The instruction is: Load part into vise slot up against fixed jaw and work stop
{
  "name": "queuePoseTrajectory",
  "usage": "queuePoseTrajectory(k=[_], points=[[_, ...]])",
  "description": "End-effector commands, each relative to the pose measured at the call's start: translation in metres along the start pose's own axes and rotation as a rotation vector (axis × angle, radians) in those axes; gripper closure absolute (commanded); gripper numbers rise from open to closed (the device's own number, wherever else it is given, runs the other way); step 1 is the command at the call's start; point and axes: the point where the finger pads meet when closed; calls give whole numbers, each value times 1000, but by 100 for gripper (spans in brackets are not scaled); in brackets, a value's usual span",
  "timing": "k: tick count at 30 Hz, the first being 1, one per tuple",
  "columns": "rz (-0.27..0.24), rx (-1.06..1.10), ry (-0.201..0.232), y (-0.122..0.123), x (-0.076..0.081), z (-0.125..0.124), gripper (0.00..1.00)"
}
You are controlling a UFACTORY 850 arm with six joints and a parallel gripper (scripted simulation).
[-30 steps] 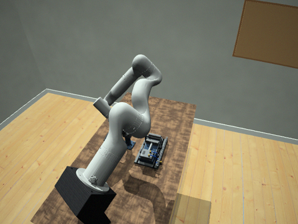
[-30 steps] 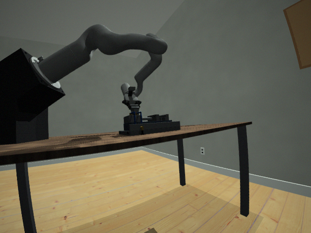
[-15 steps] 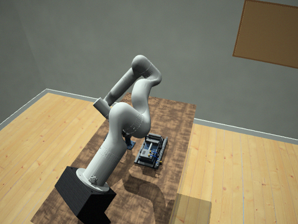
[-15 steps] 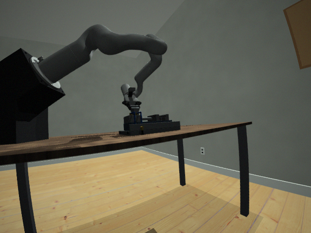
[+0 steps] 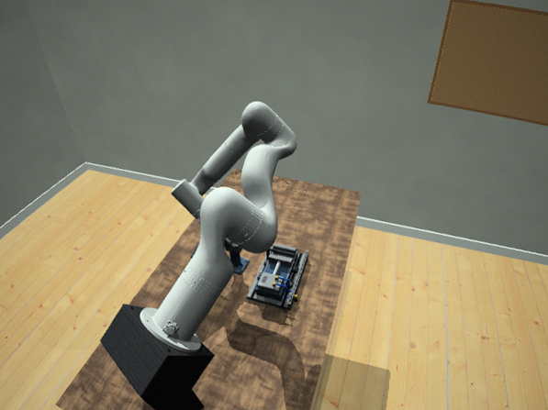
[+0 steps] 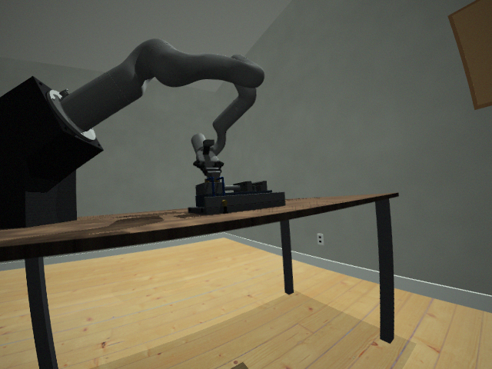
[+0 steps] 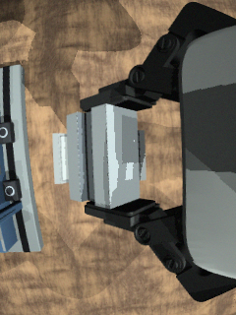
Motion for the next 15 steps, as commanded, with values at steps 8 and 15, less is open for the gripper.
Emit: queuePoseTrajectory(k=[8, 15], points=[[0, -1, -1, 2, -1, -1, 100], [0, -1, -1, 3, -1, -1, 100]])
Point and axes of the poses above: the point where the finger pads meet when closed, its own x axis back along the fingers, its own z axis across the jaws, y = z × x, and after that the axes turned 13 degrees about x, right-handed
